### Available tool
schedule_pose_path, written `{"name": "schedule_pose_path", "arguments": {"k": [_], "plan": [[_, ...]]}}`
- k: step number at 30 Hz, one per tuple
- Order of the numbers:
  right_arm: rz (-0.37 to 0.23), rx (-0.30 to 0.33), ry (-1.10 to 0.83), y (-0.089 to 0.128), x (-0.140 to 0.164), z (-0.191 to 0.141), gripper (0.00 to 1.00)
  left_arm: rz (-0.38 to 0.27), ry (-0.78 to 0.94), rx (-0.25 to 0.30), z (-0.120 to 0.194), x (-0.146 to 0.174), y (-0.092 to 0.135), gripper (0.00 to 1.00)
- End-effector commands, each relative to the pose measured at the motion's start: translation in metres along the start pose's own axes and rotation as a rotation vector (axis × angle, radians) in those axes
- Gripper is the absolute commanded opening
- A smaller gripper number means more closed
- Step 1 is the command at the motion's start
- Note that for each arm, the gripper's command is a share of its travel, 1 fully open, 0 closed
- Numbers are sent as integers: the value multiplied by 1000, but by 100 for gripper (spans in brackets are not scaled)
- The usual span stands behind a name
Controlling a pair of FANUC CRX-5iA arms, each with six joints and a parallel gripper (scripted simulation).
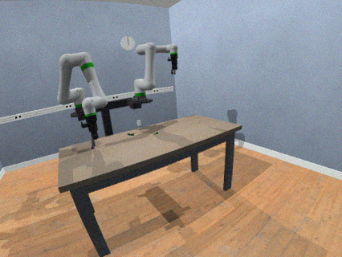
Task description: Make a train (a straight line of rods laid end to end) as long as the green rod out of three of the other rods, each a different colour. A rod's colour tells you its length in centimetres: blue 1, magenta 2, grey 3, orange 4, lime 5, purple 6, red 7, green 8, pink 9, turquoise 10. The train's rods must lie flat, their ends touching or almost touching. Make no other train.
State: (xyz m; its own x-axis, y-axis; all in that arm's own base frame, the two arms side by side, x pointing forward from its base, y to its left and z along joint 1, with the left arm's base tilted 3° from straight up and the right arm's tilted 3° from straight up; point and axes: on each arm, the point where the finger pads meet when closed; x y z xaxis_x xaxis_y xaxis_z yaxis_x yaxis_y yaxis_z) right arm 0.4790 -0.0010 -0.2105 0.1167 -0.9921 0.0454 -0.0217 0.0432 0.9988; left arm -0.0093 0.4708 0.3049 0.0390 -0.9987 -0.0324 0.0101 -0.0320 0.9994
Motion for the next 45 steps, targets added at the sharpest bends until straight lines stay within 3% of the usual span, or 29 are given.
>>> {"name": "schedule_pose_path", "arguments": {"k": [1,45], "plan": [[0,2,0,0,0,-1,44,-2,0,0,0,0,1,100],[0,2,0,-15,0,-1,44,-2,0,0,0,0,1,100]]}}
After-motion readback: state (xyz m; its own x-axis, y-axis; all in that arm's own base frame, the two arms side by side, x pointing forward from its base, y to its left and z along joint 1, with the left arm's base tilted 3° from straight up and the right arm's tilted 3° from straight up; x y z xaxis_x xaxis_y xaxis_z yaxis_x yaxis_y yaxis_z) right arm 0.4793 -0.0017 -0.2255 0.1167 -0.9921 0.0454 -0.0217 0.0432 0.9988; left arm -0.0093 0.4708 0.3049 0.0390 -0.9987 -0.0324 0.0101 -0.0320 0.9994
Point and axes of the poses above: on each arm, the point where the finger pads meet when closed, its own y axis back along the fingers, its own z axis across the jaws, x = y × z, and after that the axes turned 1 degree about y, right-handed
